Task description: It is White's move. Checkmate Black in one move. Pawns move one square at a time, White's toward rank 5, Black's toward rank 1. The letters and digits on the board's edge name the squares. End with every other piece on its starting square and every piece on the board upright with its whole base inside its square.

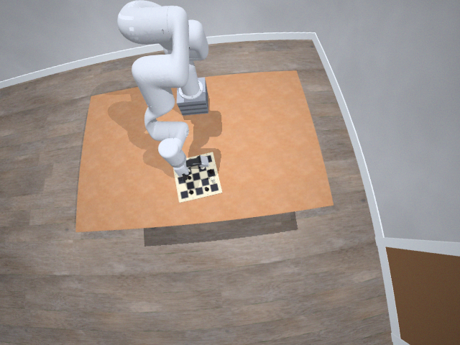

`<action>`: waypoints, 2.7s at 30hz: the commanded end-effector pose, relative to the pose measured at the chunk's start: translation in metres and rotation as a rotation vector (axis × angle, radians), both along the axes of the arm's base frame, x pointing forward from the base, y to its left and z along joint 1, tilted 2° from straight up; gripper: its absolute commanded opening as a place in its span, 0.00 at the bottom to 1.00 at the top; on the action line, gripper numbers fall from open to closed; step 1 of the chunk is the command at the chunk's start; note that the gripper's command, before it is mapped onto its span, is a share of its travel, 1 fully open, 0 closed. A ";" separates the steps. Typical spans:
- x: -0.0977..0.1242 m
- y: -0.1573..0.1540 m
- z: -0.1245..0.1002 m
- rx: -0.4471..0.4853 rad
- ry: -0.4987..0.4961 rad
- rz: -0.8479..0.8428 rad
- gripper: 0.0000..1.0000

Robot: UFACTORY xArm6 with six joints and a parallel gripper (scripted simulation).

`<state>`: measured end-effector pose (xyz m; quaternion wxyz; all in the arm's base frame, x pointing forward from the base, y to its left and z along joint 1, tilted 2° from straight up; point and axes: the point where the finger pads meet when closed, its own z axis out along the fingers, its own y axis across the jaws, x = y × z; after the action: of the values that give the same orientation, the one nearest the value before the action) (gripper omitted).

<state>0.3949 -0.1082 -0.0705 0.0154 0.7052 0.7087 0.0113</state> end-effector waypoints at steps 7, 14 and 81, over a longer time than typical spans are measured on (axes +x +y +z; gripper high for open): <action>0.001 0.000 0.002 -0.001 -0.003 0.000 0.42; 0.001 0.000 0.019 -0.001 -0.003 0.000 0.42; -0.005 0.001 0.144 -0.001 -0.003 0.000 1.00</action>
<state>0.3902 -0.1075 0.0597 0.0158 0.7052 0.7087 0.0116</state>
